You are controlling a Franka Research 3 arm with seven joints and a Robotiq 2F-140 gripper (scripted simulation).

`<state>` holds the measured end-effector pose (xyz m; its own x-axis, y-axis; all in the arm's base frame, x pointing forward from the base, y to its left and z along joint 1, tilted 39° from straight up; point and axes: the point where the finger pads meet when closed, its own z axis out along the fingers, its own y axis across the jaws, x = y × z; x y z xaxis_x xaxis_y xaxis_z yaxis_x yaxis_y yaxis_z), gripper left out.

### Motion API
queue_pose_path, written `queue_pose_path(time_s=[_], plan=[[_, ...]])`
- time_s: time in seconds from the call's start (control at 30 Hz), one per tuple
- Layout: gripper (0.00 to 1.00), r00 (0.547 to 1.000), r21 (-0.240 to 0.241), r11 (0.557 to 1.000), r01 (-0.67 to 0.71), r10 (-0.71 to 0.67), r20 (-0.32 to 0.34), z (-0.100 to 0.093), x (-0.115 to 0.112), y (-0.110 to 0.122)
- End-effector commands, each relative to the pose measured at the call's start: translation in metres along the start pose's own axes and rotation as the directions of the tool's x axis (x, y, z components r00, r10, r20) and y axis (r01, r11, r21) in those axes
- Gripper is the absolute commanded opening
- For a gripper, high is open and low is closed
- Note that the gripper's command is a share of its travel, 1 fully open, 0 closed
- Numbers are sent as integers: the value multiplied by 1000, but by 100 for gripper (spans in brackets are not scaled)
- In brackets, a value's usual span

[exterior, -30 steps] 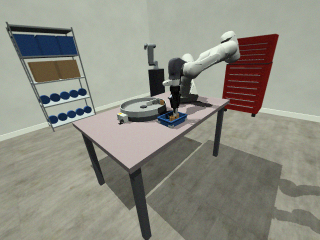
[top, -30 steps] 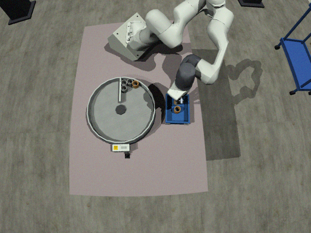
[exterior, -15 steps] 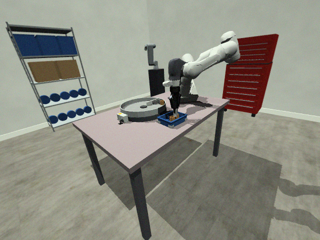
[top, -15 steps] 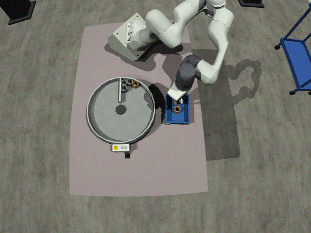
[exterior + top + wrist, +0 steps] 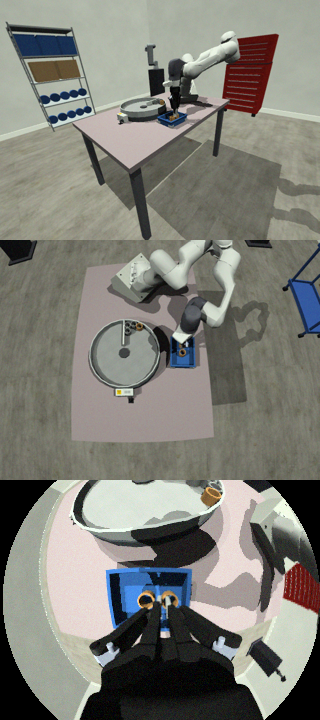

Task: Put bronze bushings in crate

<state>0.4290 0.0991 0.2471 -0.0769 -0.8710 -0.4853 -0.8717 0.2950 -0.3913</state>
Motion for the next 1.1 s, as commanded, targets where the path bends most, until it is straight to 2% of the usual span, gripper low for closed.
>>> queue_pose_path(time_s=[0.0, 0.9, 0.93, 1.07], plan=[[0, 1000, 4, 1000, 4, -4, -1, 0, 0, -2], [0, 1000, 4, 1000, 4, -4, -1, 0, 0, -2], [10, 1000, 4, 1000, 4, -4, -1, 0, 0, -2], [10, 1000, 4, 1000, 4, -4, -1, 0, 0, -2]])
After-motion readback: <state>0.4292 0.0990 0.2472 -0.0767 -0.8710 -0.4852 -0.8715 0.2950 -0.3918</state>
